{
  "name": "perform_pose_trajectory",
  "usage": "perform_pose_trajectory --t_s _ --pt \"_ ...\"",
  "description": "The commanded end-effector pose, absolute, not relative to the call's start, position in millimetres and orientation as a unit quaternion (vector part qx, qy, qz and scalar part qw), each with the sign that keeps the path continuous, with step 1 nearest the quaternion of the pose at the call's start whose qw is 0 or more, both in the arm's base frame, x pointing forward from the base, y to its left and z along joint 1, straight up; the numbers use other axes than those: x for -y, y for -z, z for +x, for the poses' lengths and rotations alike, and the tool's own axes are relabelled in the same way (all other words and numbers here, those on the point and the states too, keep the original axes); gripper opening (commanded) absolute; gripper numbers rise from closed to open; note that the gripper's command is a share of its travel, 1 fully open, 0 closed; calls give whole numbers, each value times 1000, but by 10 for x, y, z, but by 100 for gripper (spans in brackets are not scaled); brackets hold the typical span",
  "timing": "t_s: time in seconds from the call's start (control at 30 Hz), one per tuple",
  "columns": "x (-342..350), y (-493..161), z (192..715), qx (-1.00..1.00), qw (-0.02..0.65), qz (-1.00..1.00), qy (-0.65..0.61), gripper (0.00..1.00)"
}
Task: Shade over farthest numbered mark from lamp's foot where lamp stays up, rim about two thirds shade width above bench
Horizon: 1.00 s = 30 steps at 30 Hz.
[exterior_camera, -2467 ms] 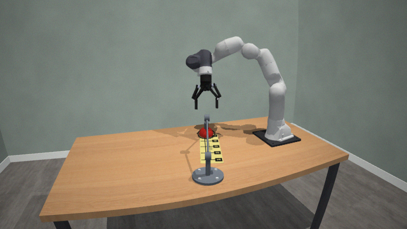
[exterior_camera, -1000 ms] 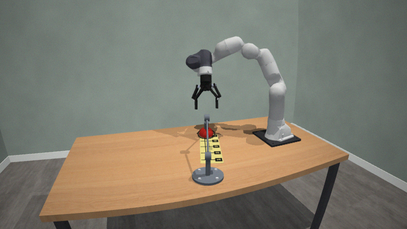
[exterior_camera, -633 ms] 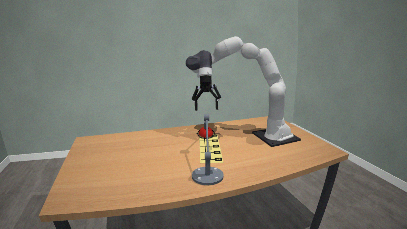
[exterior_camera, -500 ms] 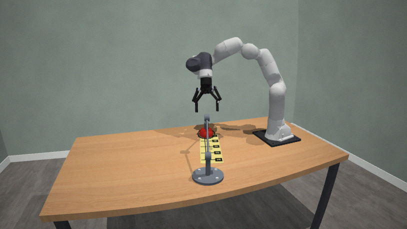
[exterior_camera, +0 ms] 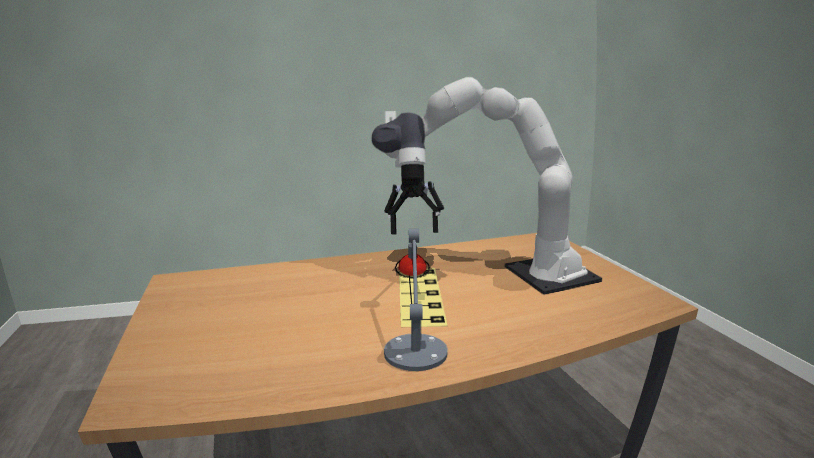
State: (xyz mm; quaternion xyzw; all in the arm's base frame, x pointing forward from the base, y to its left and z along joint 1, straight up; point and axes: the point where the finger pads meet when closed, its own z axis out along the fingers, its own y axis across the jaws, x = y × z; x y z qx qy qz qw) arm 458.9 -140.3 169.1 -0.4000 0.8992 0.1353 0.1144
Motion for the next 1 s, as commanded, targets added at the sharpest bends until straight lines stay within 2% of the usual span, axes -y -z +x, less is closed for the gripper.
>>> perform_pose_trajectory --t_s 0.0,0.97 --pt "1400 -1578 4610 -870 126 -460 -125 100" --pt "1218 -1139 4632 -864 123 -472 -124 100"
